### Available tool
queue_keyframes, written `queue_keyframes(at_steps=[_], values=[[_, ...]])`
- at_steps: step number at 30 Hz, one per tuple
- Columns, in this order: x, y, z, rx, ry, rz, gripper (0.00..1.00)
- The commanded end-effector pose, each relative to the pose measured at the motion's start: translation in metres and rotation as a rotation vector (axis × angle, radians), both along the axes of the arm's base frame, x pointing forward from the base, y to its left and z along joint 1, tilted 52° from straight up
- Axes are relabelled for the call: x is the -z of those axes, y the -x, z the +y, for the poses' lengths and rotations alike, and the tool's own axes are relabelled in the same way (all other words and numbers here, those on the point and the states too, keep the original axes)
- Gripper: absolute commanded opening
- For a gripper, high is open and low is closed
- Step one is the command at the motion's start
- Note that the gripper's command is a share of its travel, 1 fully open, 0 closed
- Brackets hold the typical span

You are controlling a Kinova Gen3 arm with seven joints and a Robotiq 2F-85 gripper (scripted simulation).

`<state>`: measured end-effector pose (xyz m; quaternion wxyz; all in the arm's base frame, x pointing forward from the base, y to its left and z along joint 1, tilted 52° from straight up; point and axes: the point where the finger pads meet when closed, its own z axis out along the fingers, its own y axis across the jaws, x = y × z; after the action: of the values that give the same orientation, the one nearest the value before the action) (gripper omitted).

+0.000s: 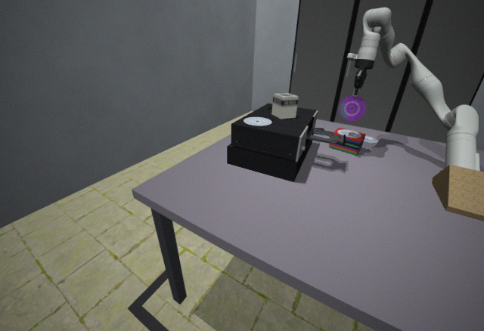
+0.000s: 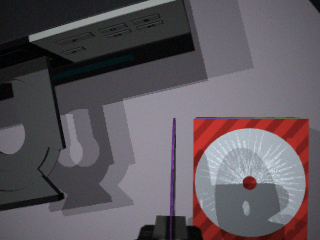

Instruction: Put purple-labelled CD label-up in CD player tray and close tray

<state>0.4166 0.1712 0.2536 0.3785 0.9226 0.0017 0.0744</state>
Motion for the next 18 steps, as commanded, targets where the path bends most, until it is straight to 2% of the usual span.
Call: queue_keyframes(at_steps=[1, 18], values=[[0.0004, 0.0026, 0.0024, -0.007, 0.001, 0.014, 0.11], [0.0097, -0.0013, 0.0112, 0.013, -0.005, -0.011, 0.11]])
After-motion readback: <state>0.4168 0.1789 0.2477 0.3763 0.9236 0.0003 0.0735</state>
